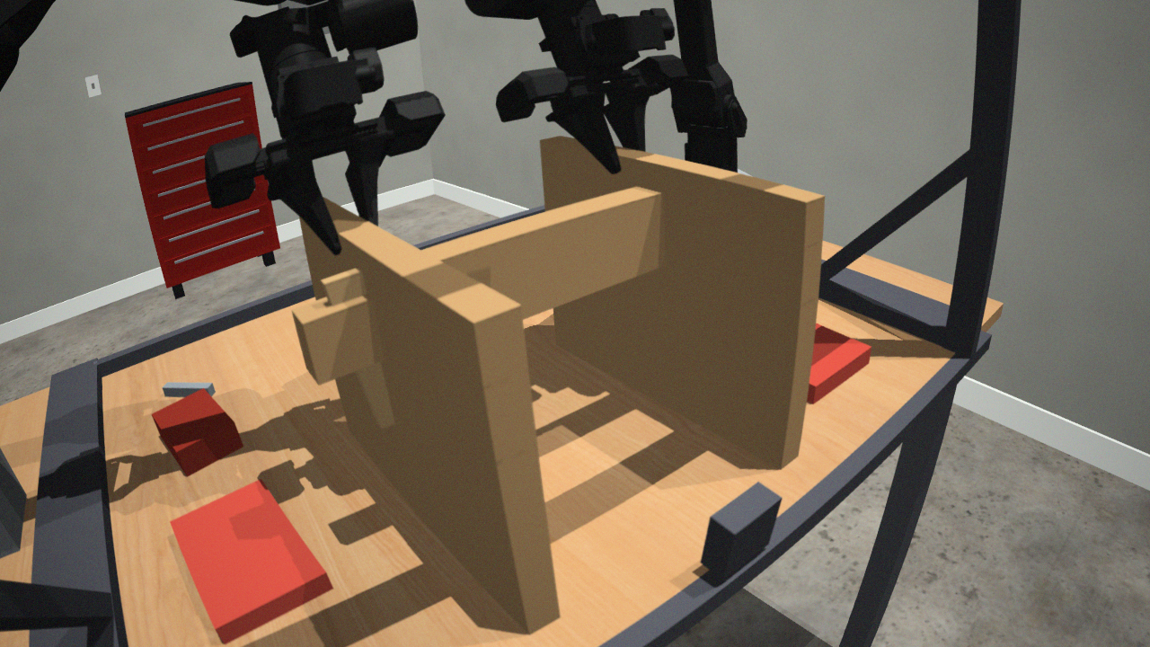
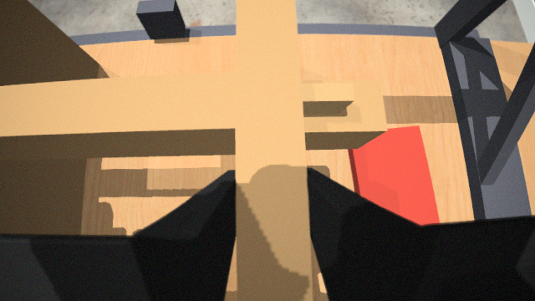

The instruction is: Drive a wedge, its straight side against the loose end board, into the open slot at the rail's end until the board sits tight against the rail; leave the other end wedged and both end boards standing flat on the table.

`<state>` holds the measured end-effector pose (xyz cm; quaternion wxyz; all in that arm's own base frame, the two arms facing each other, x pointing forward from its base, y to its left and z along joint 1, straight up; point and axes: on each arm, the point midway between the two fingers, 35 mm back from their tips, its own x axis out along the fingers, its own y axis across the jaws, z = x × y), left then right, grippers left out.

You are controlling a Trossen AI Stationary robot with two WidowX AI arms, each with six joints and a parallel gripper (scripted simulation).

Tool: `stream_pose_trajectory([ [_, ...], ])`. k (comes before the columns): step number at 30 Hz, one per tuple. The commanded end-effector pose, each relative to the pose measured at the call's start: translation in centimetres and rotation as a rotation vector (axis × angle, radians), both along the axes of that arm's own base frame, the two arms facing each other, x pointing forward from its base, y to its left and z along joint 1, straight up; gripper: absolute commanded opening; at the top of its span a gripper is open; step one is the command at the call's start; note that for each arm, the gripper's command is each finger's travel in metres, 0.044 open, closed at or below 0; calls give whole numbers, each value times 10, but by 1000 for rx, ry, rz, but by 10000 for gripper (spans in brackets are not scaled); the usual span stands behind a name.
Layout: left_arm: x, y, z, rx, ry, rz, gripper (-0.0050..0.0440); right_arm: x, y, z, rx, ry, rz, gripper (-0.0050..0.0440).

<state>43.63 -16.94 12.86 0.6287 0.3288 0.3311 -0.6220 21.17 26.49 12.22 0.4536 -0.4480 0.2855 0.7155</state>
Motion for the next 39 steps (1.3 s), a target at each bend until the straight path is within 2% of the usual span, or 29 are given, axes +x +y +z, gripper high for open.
stream_pose_trajectory([
  [1,15,8,16,-1,-79,21,-50,4,1,9,21,-33,-3,-50],
  [17,28,18,21,5,-126,43,-50,4,1,9,21,-33,-3,-50],
  [37,33,18,23,6,-127,45,-50,4,1,9,21,-32,-4,-50],
  [38,2,-2,17,-14,-45,-2,-50,4,1,9,21,-33,-4,180],
  [39,1,-1,20,-15,-49,0,-50,4,1,9,21,-33,-4,180],
])
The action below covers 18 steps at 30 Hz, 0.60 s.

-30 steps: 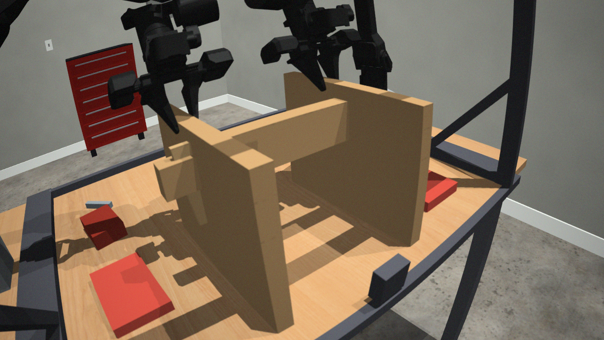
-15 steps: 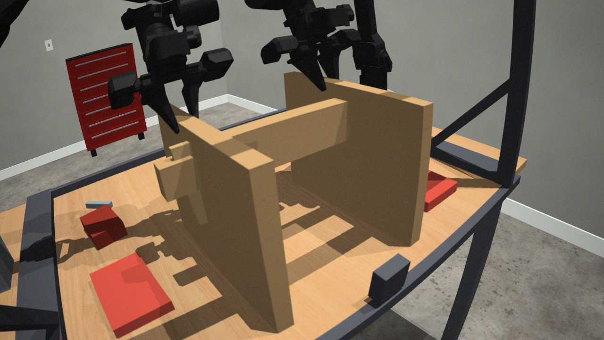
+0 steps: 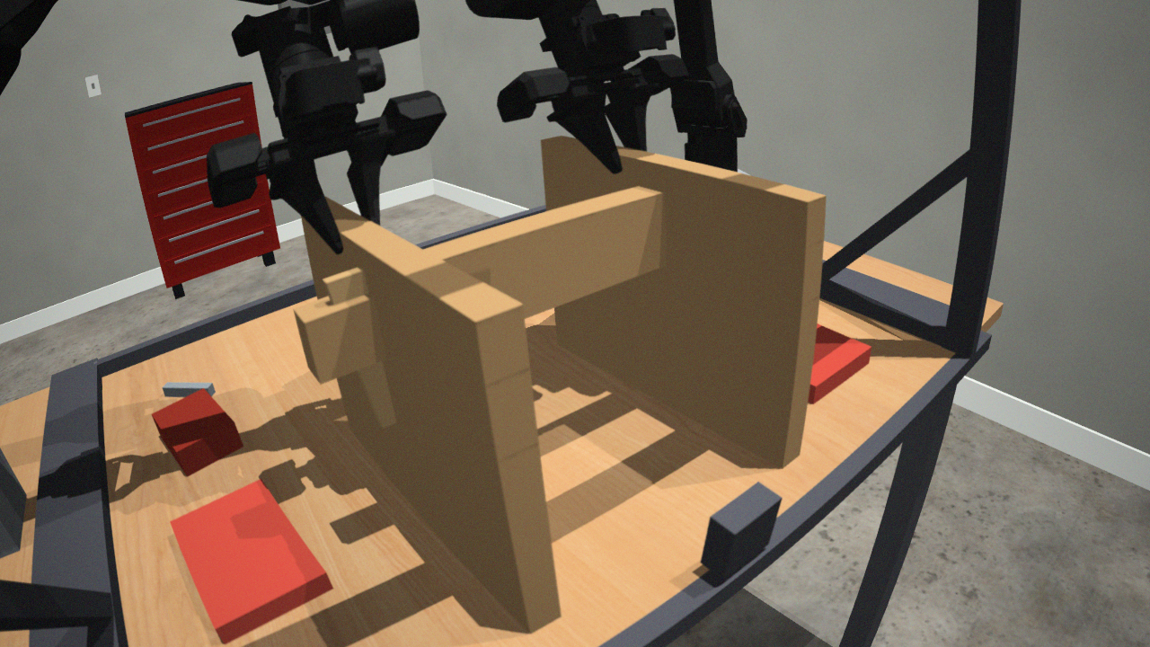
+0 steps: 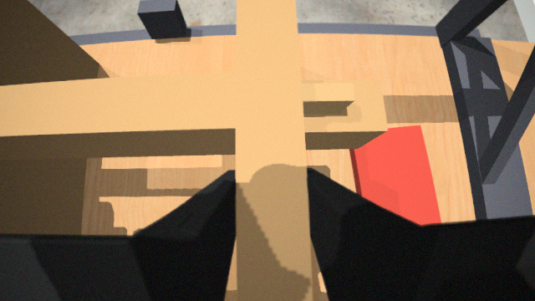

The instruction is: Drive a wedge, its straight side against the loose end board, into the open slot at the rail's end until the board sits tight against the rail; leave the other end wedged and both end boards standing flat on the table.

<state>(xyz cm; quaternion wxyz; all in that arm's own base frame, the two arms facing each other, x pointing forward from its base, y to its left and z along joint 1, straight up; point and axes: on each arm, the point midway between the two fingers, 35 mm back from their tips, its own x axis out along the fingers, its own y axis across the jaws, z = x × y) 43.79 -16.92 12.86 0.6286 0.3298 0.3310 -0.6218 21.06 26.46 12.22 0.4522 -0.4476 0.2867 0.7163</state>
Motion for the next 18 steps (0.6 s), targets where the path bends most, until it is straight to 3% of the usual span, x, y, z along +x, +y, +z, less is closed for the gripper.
stream_pose_trajectory([
  [1,0,-1,20,-17,-48,2,-50,5,1,9,23,-36,-6,180],
  [18,1,-1,21,-17,-51,2,-50,4,2,9,26,-32,-2,180],
])
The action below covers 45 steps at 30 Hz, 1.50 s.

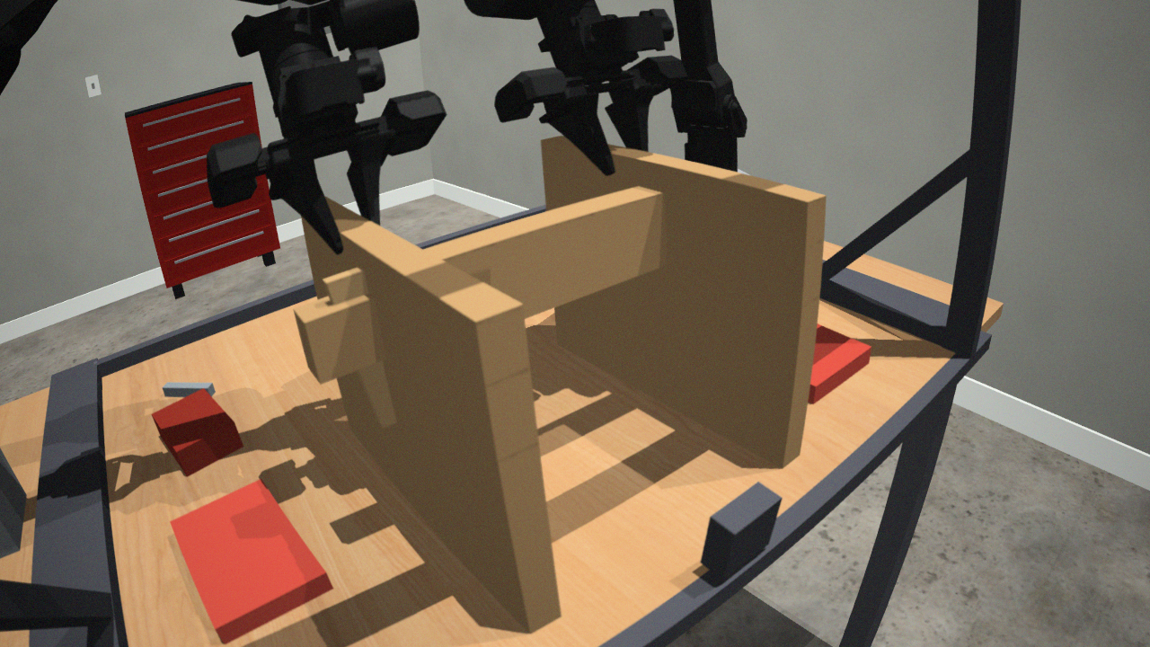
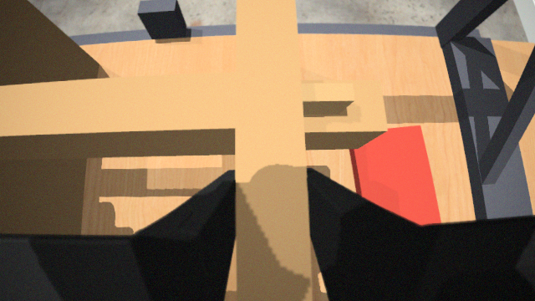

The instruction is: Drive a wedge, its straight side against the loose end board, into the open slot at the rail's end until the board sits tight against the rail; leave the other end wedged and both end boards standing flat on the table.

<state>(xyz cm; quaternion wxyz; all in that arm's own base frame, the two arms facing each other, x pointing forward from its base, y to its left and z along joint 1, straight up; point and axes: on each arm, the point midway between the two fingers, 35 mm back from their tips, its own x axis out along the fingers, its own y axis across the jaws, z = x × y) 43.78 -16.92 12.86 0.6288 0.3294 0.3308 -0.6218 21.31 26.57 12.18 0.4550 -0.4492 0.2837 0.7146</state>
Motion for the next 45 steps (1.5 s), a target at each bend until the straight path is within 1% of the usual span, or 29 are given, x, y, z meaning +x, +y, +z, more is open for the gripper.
stream_pose_trajectory([
  [1,1,-1,21,-16,-51,2,-50,1,1,10,21,-24,0,180],
  [6,1,-1,21,-16,-51,2,-50,1,1,10,21,-24,0,180],
  [7,1,-1,21,-16,-51,2,-50,4,3,22,37,-42,0,180],
  [10,1,-1,21,-16,-51,2,-50,4,3,28,41,-46,0,180],
  [13,1,-1,21,-16,-51,2,-50,4,3,24,39,-44,0,180],
  [14,1,-1,21,-16,-51,2,-50,4,3,30,39,-44,0,180],
  [18,1,-1,21,-16,-51,2,-50,4,3,23,33,-38,0,180],
  [19,1,-1,21,-16,-51,2,-50,4,3,42,40,-46,0,180],
  [22,1,-1,21,-16,-51,2,-50,4,3,57,47,-53,0,180],
  [27,1,-1,21,-16,-51,2,-50,4,3,67,22,-24,0,180],
  [28,1,-1,21,-16,-51,2,-50,3,2,57,17,-18,0,180],
  [30,1,-1,21,-16,-51,2,-50,3,2,57,17,-18,0,180],
  [31,1,-1,21,-16,-51,2,-50,4,3,74,20,-22,0,180],
  [33,1,-1,21,-16,-51,2,-50,4,3,87,31,-34,0,180],
  [35,1,-1,21,-16,-51,2,-50,4,3,93,26,-29,0,180],
  [36,1,-1,21,-16,-51,2,-50,3,2,83,19,-21,0,180],
  [37,1,-1,21,-16,-51,2,-50,0,-1,84,31,-35,0,180],
  [39,1,-1,21,-16,-51,2,-50,-1,-1,74,16,-17,0,180],
  [42,1,-1,21,-16,-51,2,-50,1,1,75,13,-13,0,180],
  [43,1,-1,21,-16,-51,2,180,2,1,77,19,-21,0,180],
  [45,1,-1,21,-16,-51,2,180,2,1,78,20,-22,0,180],
])
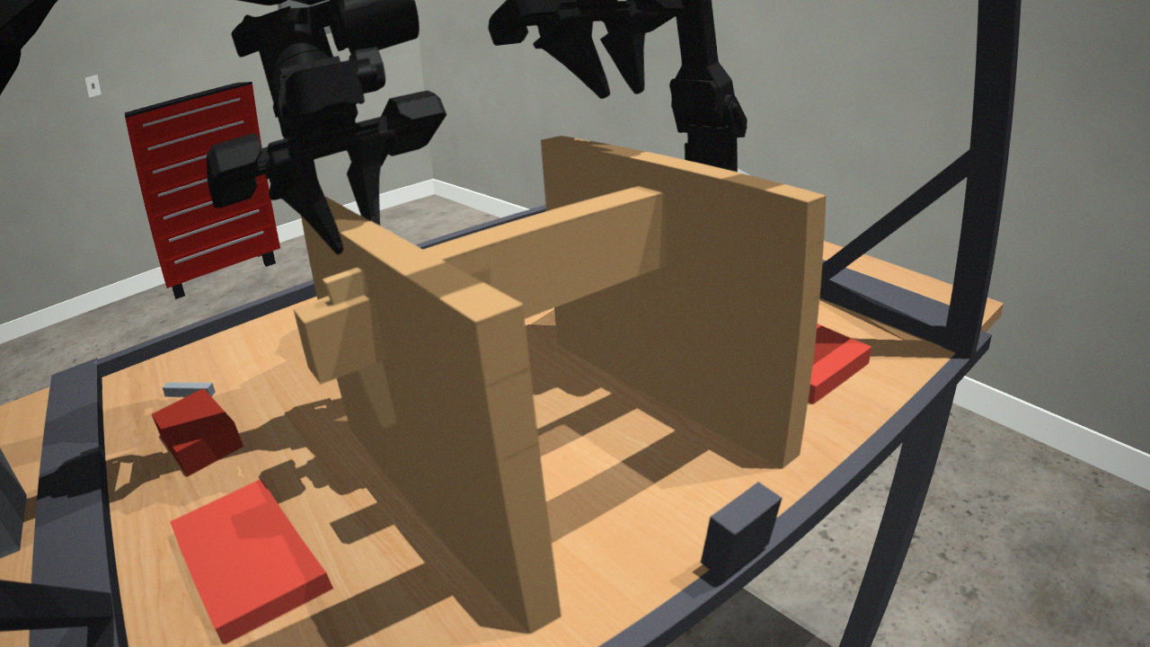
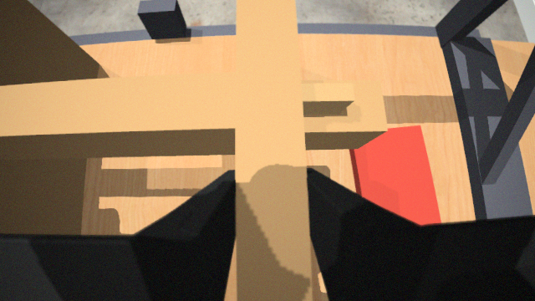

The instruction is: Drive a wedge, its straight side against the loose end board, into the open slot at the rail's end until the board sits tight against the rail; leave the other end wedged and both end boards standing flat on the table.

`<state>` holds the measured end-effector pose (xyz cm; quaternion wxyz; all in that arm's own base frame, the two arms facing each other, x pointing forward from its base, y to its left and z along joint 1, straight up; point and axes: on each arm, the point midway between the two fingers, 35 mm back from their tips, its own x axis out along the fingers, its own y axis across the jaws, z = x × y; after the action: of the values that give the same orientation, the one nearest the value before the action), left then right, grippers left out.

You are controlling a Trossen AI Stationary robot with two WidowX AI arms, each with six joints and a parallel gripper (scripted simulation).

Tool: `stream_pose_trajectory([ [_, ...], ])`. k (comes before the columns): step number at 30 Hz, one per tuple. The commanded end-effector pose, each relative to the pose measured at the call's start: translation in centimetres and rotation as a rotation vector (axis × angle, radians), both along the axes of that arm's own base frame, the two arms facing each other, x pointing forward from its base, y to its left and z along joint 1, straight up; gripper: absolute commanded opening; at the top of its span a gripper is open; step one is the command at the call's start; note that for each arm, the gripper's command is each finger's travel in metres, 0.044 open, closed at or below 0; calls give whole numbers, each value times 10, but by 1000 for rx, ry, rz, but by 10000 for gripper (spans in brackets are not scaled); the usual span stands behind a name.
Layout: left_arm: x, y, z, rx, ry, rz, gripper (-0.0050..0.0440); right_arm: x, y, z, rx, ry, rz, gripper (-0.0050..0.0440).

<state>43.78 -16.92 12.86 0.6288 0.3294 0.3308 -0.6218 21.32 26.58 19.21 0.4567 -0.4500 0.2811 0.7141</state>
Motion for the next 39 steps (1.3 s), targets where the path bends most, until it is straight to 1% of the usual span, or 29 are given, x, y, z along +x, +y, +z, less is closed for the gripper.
stream_pose_trajectory([
  [1,1,-1,21,-16,-51,2,180,2,1,8,16,-18,0,180],
  [3,2,-1,18,-13,-47,2,180,2,1,8,16,-18,0,180],
  [4,1,0,21,-14,-50,2,180,2,1,8,16,-18,0,180],
  [25,0,0,20,-14,-49,2,180,2,1,8,17,-18,0,180],
  [26,3,-1,24,-14,-51,2,180,2,1,8,17,-18,0,180],
  [28,4,-1,22,-12,-41,1,180,2,1,8,17,-18,0,180],
  [31,5,-1,26,-12,-41,1,180,2,1,8,17,-18,0,180],
  [33,3,-1,20,-10,-32,1,180,2,1,8,17,-18,0,180],
  [38,4,-1,23,-12,-42,1,180,2,1,8,17,-18,0,180],
  [39,4,-1,38,-13,-44,1,180,2,1,8,17,-18,0,180],
])
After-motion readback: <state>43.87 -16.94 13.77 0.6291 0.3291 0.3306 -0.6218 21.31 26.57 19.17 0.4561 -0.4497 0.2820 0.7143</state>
